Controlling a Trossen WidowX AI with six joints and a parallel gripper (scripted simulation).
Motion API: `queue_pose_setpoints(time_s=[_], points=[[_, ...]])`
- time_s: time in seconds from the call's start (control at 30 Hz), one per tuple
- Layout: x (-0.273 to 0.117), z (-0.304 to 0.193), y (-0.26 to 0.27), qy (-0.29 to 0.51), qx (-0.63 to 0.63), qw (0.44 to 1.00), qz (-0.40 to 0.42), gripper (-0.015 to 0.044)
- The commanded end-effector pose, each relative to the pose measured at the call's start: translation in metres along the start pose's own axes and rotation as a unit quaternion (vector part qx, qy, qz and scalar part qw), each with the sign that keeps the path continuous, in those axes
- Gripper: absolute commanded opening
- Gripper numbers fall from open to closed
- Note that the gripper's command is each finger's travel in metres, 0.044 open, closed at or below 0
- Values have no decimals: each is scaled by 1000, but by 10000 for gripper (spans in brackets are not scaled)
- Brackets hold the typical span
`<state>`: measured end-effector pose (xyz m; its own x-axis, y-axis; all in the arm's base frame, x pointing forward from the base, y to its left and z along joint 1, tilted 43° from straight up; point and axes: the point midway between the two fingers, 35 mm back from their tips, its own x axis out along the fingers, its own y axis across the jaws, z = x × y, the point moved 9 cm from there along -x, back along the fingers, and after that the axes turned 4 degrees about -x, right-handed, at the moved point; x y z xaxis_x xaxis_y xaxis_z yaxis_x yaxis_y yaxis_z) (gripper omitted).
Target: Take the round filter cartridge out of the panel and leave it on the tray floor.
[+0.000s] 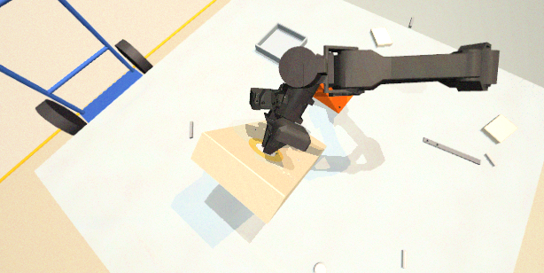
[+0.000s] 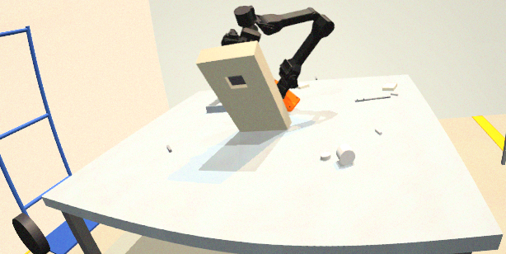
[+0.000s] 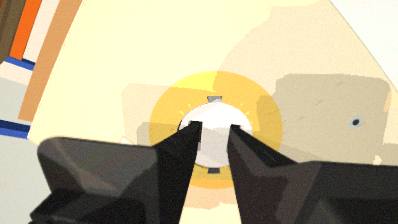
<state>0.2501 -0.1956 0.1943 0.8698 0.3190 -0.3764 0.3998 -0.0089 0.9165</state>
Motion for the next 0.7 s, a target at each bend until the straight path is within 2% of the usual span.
queue_pose_setpoints(time_s=[0.0,0.27,0.33,0.47,0.67], points=[[0,0,0,0,0,1000,0,84],[0,0,0,0,0,1000,0,31],[0,0,0,0,0,1000,0,0],[2,0,0,0,-20,1000,-1,0],[4,-1,0,0,-116,993,-2,0]])
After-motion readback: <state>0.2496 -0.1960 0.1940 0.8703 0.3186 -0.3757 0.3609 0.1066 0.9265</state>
